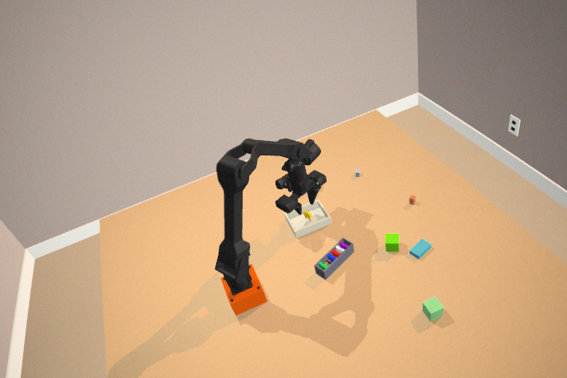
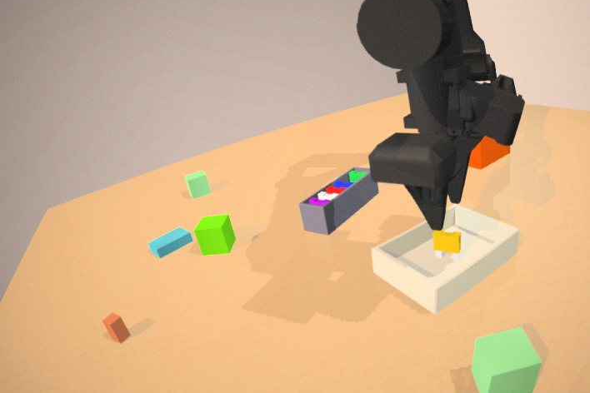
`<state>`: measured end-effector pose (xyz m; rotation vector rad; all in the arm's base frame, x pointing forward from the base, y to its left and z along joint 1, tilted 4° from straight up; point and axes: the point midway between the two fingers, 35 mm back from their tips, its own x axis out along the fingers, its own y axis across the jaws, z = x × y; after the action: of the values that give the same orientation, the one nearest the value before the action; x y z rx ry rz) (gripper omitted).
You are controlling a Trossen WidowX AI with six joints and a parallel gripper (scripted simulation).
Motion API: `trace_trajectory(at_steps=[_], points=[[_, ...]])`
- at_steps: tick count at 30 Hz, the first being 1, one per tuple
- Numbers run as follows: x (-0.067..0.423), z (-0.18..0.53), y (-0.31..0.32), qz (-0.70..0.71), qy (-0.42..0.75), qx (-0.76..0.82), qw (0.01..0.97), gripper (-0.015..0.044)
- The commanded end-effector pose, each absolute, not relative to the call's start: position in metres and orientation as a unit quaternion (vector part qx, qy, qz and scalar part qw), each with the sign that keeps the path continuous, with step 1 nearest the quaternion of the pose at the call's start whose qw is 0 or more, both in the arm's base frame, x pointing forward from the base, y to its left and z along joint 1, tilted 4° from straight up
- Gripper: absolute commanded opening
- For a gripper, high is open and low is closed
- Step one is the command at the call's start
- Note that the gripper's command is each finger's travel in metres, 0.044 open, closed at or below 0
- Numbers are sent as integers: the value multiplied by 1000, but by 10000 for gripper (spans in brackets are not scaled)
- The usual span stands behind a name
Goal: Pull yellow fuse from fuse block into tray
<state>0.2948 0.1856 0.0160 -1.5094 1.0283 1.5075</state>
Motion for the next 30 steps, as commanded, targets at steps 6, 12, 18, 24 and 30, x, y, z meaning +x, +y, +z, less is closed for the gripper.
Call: trace_trajectory(at_steps=[6,12,18,24,30], points=[[295,52,187,590,404,-588,379,330],[295,52,187,590,404,-588,379,330],[295,52,186,590,402,-590,377,330],[295,52,186,590,402,-590,377,330],[295,52,186,590,402,-590,377,330]])
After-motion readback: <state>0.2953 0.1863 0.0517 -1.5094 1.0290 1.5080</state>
